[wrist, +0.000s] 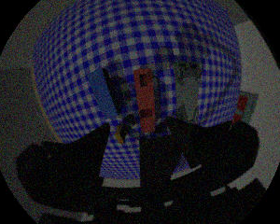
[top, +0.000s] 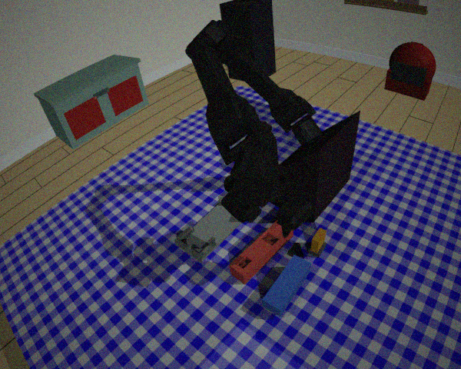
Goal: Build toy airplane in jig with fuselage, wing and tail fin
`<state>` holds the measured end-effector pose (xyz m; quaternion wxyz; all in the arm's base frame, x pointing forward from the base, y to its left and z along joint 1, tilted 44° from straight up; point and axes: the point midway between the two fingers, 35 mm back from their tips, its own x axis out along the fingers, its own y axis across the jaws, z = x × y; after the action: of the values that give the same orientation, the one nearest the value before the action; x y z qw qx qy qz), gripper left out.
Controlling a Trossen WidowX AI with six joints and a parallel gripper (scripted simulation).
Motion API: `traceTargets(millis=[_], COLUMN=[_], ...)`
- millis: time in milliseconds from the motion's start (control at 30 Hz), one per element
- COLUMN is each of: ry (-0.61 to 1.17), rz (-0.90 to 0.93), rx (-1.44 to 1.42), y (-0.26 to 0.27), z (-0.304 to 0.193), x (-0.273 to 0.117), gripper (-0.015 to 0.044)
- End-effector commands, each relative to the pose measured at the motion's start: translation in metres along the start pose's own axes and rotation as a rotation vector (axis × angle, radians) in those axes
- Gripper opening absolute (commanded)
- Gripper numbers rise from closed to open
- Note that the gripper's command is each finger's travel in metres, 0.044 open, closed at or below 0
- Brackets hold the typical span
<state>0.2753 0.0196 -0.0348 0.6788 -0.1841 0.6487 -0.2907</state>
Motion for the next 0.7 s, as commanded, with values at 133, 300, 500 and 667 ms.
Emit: traceTargets(millis=[133, 300, 500, 667], ry=[0.015, 0.015, 0.015, 0.015], rz=[-0.080, -0.082, -0.083, -0.084], rx=[-0.059, -0.059, -0.059, -0.059], y=[-0.019, -0.022, -0.024, -0.025], z=[0.002, 0.002, 0.001, 0.001], x=[-0.001, 0.040, 0.052, 0.067], gripper=[0.0440, 0.0440, 0.0440, 0.0440])
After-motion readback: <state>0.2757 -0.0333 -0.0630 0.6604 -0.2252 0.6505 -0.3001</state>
